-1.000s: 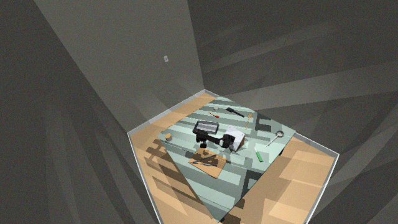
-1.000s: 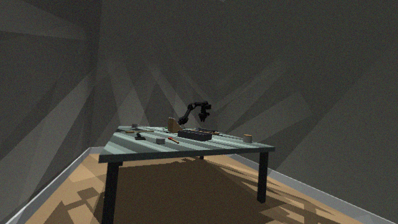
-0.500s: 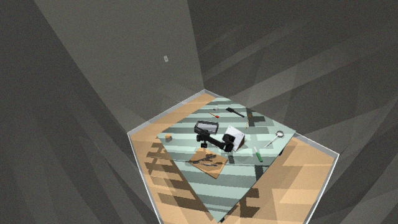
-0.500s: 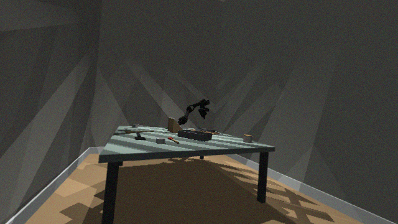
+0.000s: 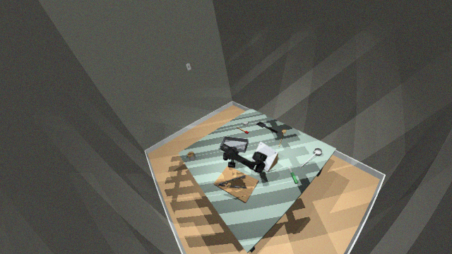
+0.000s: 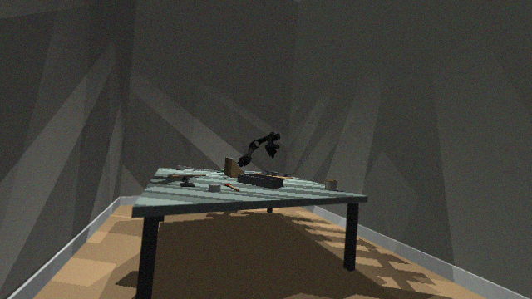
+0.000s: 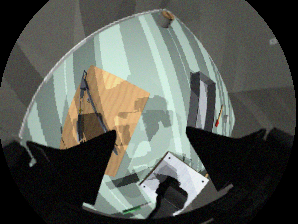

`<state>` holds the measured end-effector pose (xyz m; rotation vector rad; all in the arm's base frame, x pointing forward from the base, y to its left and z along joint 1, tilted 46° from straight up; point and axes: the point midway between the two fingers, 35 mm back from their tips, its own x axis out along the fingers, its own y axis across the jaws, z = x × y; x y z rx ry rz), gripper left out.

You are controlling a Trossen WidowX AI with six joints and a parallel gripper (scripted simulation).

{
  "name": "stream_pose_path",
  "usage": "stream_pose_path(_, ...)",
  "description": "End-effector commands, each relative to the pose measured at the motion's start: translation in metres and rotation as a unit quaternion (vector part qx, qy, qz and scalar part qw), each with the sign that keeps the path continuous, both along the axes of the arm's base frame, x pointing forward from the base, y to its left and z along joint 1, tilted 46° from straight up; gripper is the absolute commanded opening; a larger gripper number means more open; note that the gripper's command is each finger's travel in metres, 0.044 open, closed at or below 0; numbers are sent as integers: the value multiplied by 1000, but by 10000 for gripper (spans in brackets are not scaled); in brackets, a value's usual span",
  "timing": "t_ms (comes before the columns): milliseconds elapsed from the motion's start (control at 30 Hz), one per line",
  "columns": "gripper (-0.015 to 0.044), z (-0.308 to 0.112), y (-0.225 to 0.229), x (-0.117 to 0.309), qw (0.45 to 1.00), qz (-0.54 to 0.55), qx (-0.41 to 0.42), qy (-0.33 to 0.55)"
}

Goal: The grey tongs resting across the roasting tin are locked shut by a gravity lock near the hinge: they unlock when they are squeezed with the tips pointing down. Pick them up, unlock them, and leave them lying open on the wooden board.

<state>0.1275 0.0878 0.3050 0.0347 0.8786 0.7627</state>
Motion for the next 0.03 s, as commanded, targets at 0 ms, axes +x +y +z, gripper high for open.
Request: stream_pose_path(0,440,0,0,0,1000,-3,-1,3)
